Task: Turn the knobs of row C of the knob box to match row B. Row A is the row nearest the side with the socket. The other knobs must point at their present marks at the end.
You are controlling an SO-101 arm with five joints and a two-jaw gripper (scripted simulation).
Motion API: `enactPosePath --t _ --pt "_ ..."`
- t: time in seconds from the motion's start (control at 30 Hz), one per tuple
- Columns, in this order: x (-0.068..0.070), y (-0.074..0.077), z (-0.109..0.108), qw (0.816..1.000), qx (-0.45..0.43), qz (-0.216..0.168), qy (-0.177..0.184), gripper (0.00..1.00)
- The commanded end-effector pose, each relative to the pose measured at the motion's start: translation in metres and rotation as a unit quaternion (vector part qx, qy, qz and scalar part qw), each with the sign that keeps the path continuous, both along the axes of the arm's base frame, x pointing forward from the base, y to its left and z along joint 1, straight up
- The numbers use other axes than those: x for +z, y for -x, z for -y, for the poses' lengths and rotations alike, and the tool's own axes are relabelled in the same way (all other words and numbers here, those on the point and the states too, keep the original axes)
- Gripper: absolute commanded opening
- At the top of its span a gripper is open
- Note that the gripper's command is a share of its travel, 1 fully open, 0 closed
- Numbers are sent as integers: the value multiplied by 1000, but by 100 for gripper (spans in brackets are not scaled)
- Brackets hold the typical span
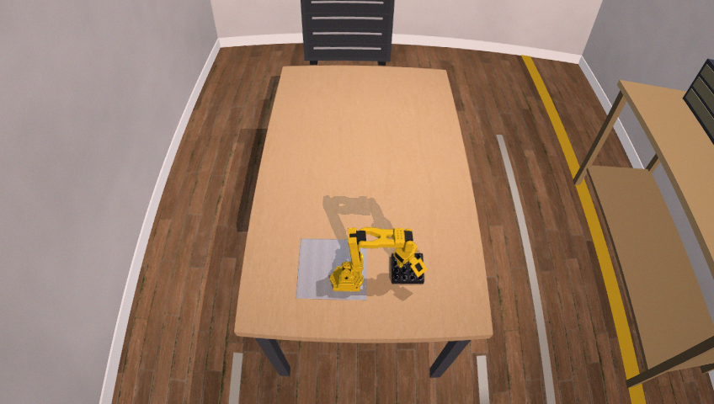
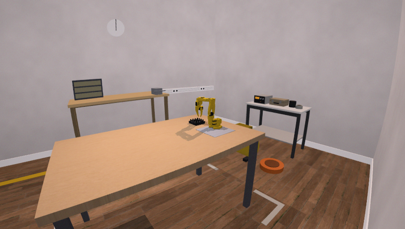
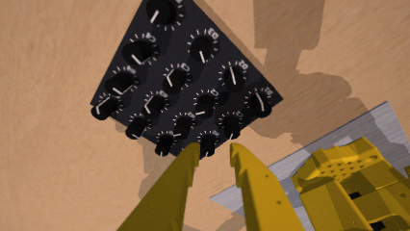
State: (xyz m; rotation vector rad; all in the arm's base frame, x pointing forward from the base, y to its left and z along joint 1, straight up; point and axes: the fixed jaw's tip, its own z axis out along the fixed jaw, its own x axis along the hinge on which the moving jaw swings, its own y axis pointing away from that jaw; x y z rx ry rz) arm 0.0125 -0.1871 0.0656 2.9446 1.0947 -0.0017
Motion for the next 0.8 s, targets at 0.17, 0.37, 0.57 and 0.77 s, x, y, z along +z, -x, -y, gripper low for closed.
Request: enactPosePath --t 0.17,0.37,0.57,0.77 --pt "4 0 29 1000 -6 1 4 10" --pt "1 -1 52 1000 -6 1 9 10" --pt "-2 -2 61 1000 -6 1 11 10" --pt "-2 -2 62 1000 -6 1 11 10"
